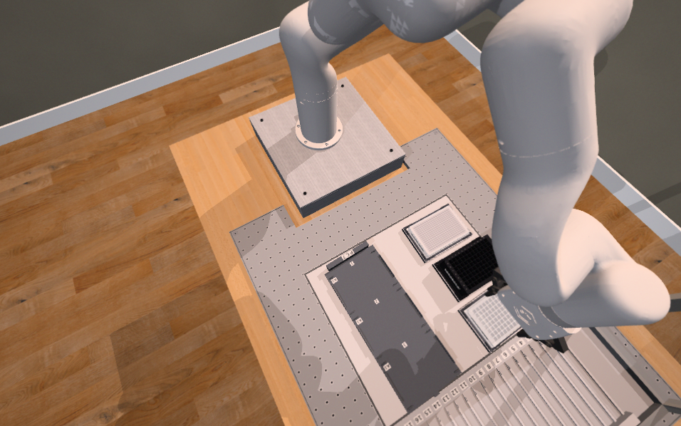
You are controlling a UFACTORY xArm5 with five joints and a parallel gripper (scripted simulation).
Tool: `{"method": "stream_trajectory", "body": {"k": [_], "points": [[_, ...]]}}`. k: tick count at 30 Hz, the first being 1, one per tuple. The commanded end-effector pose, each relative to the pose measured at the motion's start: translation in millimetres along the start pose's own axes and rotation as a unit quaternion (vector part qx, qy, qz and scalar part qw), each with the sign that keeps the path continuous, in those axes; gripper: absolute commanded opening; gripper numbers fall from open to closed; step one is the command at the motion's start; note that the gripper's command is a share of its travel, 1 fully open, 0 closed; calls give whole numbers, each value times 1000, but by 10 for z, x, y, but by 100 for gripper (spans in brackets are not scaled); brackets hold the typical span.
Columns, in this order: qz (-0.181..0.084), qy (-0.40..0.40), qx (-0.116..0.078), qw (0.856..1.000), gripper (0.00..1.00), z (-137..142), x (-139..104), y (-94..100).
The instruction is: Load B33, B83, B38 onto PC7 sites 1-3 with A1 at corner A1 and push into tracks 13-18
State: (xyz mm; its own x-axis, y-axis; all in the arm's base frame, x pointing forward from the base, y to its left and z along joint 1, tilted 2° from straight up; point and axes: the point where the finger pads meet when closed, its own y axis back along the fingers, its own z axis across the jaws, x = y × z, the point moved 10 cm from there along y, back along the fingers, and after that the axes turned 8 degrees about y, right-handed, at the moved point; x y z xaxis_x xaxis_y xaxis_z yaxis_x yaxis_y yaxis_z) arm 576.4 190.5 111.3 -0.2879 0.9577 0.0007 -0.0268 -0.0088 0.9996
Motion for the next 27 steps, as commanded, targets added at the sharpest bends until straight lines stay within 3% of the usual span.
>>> {"method": "stream_trajectory", "body": {"k": [1,27], "points": [[0,0,-3,1000,100,15,0,15],[0,0,-3,1000,100,15,1,-91]]}}
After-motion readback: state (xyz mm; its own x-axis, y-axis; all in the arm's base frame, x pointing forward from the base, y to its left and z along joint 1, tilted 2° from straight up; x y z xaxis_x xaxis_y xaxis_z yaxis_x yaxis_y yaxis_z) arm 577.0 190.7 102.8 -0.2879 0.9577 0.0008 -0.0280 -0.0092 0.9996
